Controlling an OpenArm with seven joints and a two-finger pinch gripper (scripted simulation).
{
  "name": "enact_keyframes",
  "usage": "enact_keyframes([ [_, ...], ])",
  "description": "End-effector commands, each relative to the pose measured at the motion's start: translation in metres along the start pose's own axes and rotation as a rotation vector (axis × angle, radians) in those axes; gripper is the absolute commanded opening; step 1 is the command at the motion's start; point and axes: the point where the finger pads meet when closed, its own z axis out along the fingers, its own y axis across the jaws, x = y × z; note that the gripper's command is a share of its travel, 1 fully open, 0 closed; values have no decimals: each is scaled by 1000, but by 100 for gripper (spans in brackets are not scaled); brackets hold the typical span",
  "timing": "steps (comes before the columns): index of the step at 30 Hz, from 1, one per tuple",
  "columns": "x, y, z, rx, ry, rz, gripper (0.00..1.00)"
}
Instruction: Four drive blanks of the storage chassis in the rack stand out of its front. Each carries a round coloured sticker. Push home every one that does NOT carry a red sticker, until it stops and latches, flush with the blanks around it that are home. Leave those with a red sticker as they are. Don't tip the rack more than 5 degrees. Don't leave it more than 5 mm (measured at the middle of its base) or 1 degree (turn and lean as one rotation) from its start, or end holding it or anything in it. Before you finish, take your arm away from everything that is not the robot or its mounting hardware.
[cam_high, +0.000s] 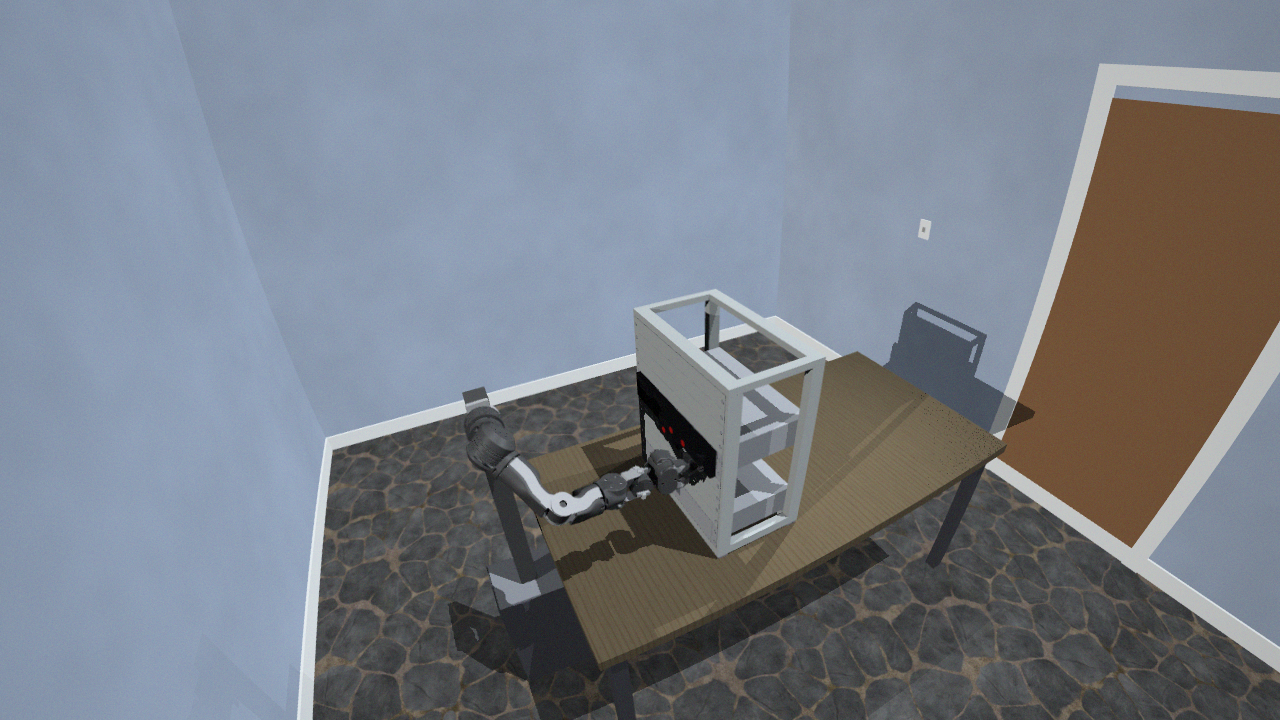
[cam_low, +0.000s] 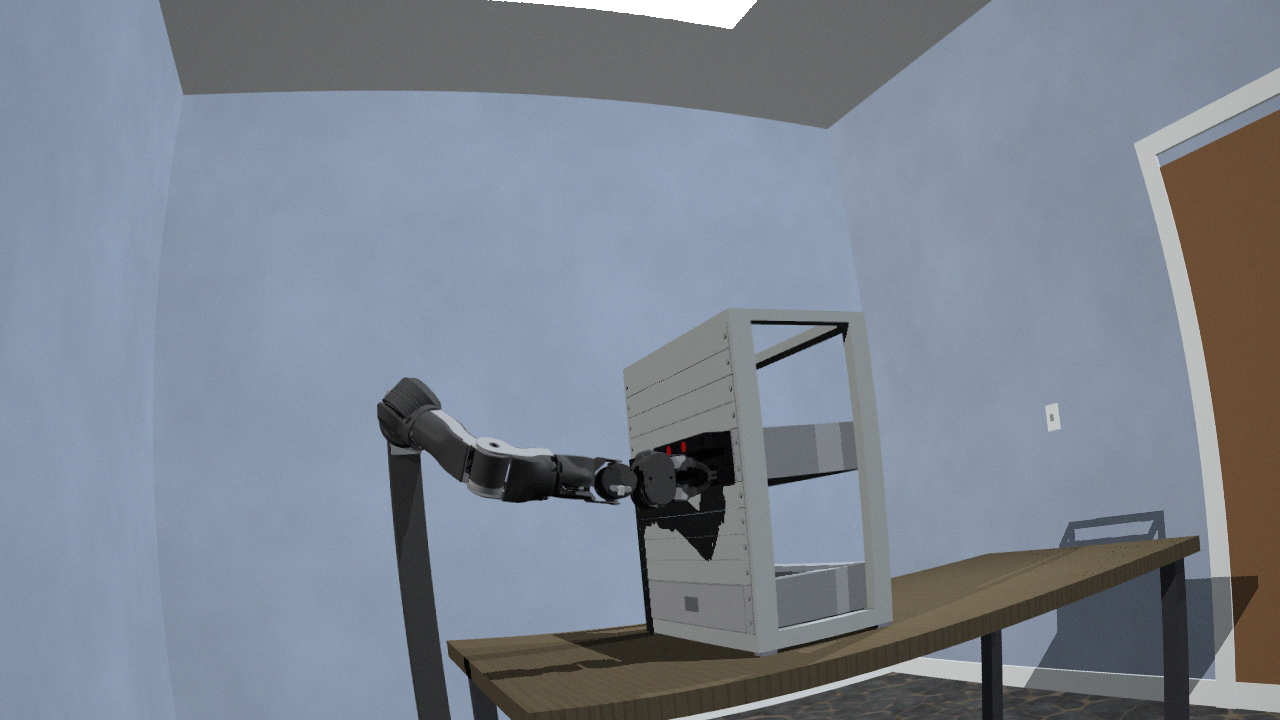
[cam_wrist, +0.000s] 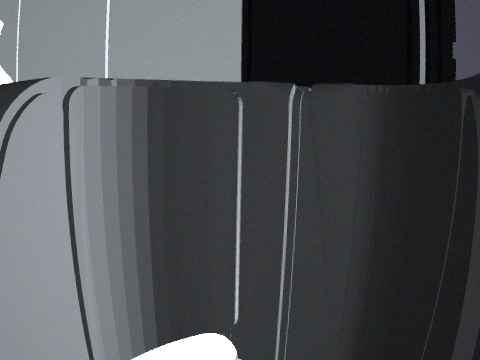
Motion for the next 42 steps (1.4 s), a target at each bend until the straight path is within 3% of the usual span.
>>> enact_keyframes([
  [1,12,5,3,-13,37,7,0],
  [42,12,5,8,-10,35,7,0],
])
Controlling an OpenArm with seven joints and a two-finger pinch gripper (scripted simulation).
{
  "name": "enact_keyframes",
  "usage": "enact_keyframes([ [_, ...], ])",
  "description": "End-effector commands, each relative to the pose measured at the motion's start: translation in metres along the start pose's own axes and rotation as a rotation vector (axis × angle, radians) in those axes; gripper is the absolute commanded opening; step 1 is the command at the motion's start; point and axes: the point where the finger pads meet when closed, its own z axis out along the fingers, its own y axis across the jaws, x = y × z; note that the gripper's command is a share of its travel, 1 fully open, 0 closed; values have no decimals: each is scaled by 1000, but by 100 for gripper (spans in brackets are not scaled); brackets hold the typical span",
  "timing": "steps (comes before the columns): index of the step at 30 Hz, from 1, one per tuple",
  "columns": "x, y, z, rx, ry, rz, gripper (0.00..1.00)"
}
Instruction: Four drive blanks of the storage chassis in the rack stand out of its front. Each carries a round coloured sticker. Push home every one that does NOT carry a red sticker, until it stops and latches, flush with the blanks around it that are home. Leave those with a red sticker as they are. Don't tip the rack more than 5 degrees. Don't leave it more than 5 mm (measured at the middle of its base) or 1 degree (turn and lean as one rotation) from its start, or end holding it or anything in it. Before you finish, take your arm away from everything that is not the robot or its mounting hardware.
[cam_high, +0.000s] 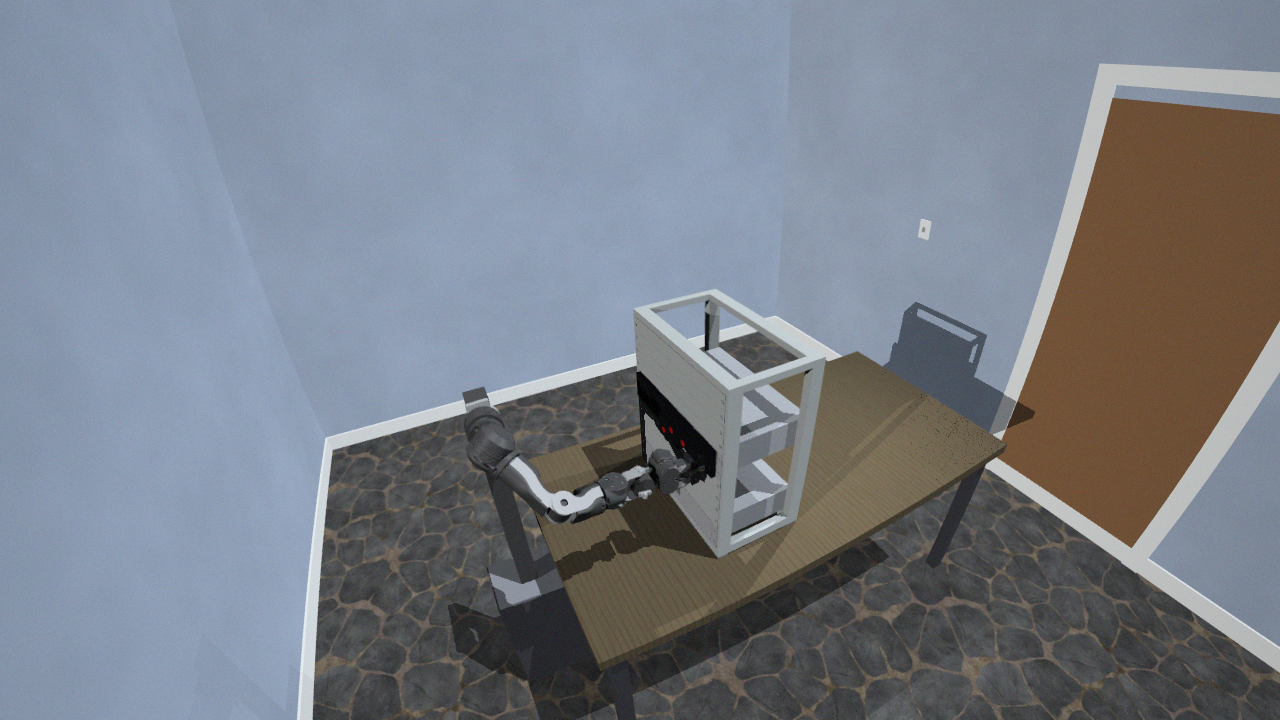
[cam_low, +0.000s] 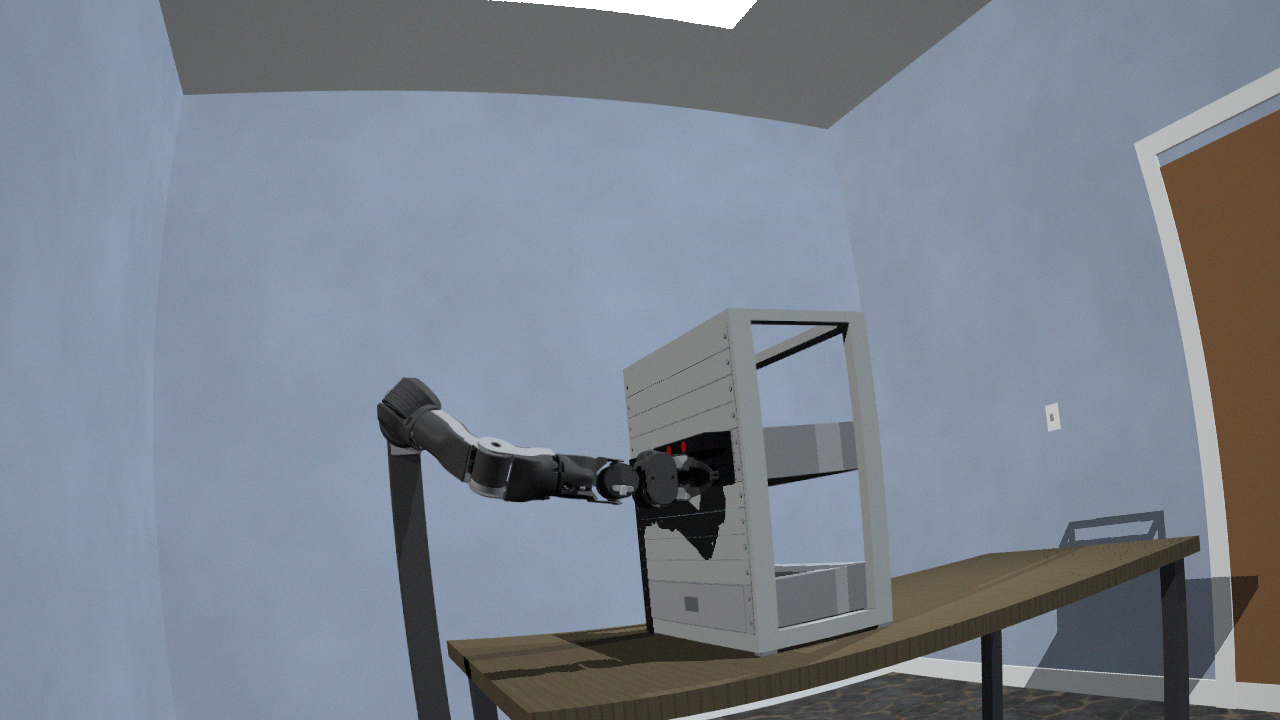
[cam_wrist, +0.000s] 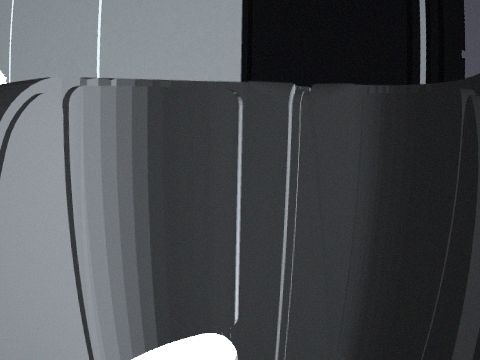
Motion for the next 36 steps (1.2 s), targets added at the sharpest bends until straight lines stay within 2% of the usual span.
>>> enact_keyframes([
  [1,12,5,4,-11,30,10,0],
  [30,12,6,4,-12,31,10,0],
  [36,13,7,-2,-16,34,9,0],
])
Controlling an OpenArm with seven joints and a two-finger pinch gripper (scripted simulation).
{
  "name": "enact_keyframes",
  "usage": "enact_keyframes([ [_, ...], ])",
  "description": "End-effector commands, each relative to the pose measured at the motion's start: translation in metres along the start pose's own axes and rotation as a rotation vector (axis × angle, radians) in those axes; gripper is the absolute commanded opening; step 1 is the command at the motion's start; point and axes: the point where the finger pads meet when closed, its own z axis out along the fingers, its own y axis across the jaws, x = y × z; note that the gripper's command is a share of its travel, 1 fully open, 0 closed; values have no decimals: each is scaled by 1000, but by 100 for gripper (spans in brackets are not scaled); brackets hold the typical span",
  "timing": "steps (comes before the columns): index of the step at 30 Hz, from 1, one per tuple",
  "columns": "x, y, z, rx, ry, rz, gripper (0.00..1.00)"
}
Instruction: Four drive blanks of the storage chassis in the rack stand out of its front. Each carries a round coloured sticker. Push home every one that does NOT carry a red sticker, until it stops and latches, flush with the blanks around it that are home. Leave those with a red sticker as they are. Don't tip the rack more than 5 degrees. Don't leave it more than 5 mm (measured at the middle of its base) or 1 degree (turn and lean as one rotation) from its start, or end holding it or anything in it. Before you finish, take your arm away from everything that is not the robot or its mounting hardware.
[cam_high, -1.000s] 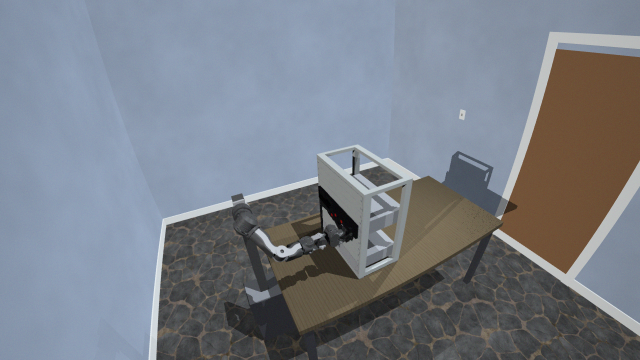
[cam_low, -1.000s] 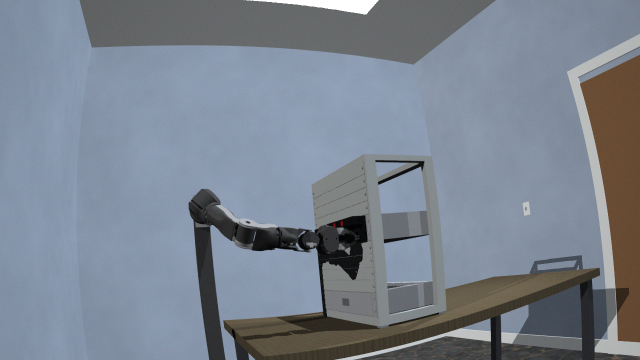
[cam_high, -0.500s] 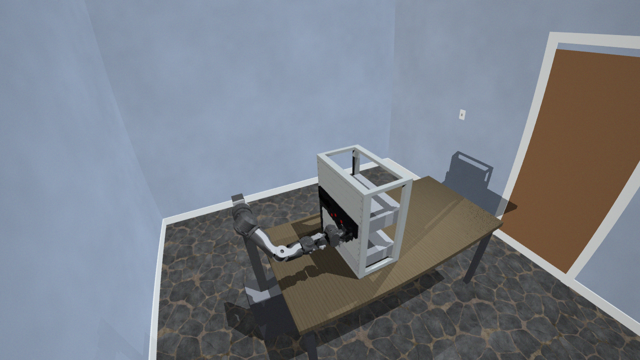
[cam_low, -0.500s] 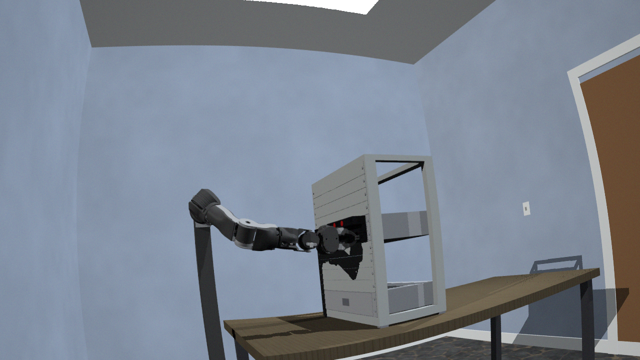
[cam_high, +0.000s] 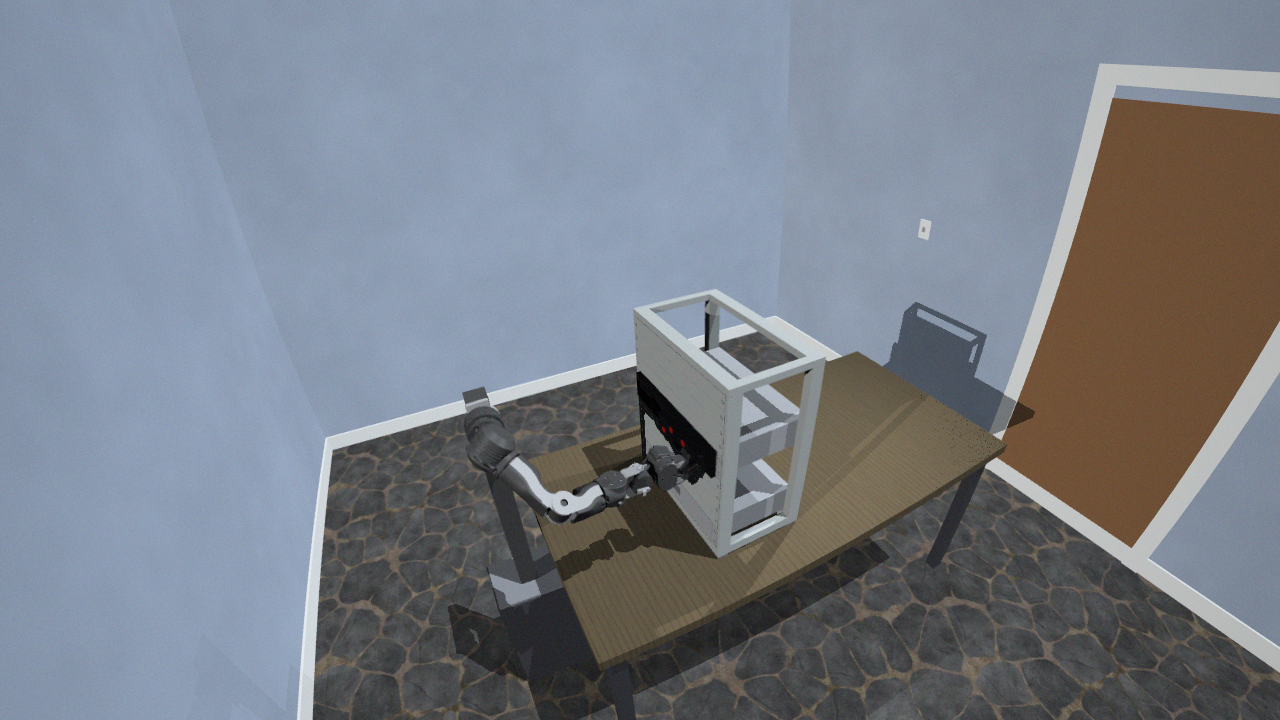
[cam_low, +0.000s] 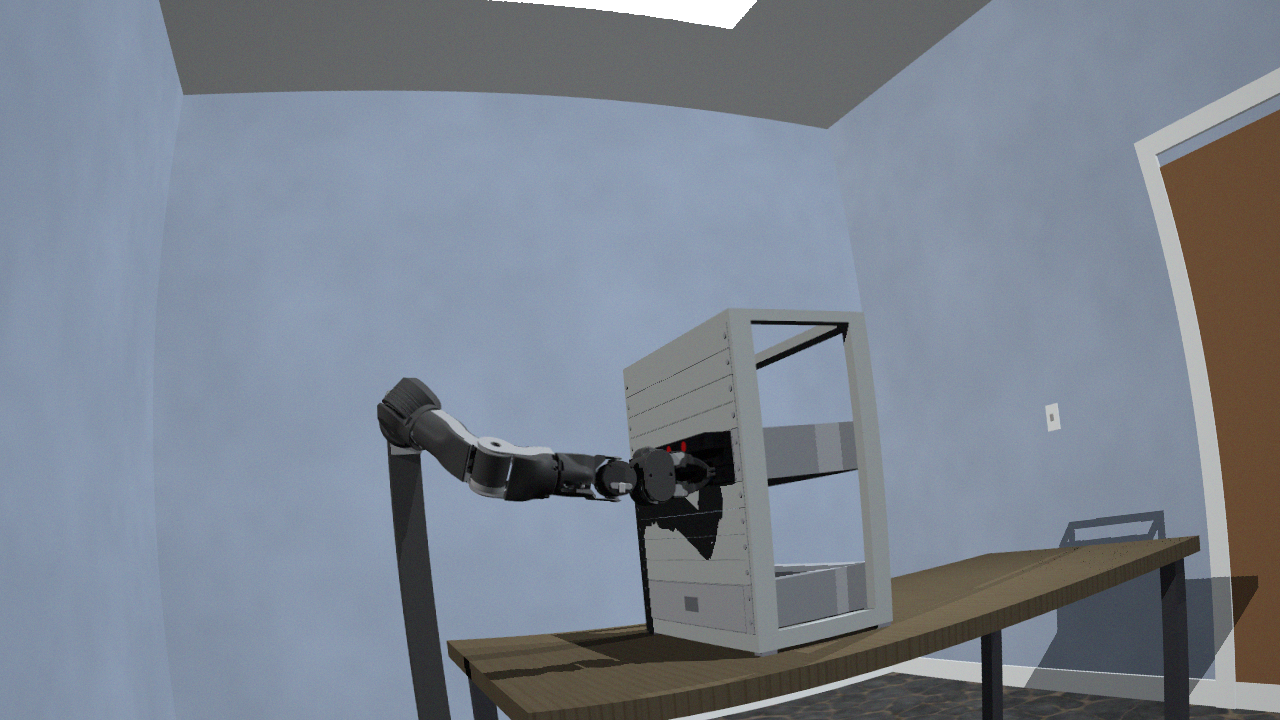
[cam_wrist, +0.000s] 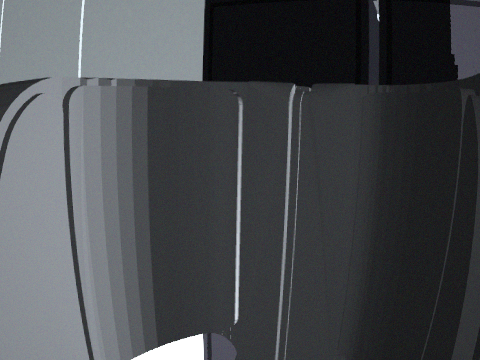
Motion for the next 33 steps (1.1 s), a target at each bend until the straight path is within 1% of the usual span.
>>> enact_keyframes([
  [1,2,0,-3,-2,5,4,0],
  [5,2,0,-15,-2,5,4,0],
  [7,2,0,-15,-2,5,4,0],
  [22,2,1,-84,-3,4,4,0],
  [24,2,1,-84,-3,4,4,0],
  [28,2,1,-95,-3,4,3,0],
  [33,1,0,-102,-2,2,3,0],
])
